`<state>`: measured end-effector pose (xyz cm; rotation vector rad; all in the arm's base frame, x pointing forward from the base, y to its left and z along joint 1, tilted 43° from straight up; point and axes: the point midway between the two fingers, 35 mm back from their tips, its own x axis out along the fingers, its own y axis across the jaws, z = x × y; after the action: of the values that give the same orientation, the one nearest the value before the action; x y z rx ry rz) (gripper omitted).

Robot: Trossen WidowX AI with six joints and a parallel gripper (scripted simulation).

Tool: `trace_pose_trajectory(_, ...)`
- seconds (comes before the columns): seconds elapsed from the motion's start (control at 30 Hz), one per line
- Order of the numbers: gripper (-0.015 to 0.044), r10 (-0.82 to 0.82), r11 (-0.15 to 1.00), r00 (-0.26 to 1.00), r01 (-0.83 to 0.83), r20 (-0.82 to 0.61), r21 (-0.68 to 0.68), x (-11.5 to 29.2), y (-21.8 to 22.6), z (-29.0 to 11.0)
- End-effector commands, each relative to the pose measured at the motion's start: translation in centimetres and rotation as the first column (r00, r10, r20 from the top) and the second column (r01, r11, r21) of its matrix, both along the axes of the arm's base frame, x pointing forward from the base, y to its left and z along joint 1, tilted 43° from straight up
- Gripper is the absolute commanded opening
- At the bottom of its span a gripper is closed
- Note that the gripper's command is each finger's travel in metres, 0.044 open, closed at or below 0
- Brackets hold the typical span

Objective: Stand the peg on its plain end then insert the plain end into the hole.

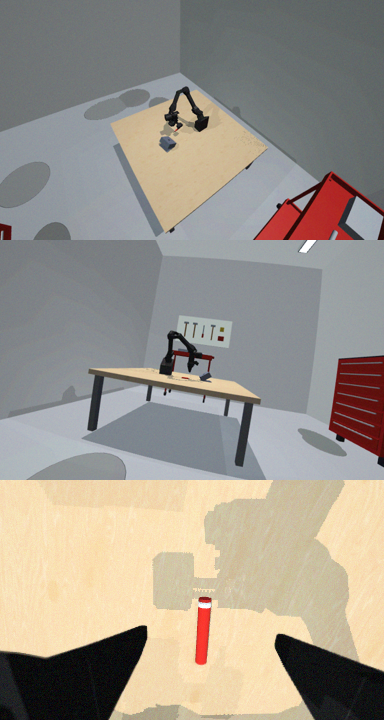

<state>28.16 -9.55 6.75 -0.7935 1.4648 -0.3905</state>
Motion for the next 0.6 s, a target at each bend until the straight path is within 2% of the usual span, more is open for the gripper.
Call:
trace_pose_trajectory(0.0, 0.0440, 0.003, 1.000, 1.000, -0.003, -0.009, 0.005, 0.0, -0.4, -0.7)
trace_pose_trajectory(0.57, 0.0440, 0.003, 1.000, 1.000, -0.003, -0.010, 0.006, 0.3, -2.2, -2.7)
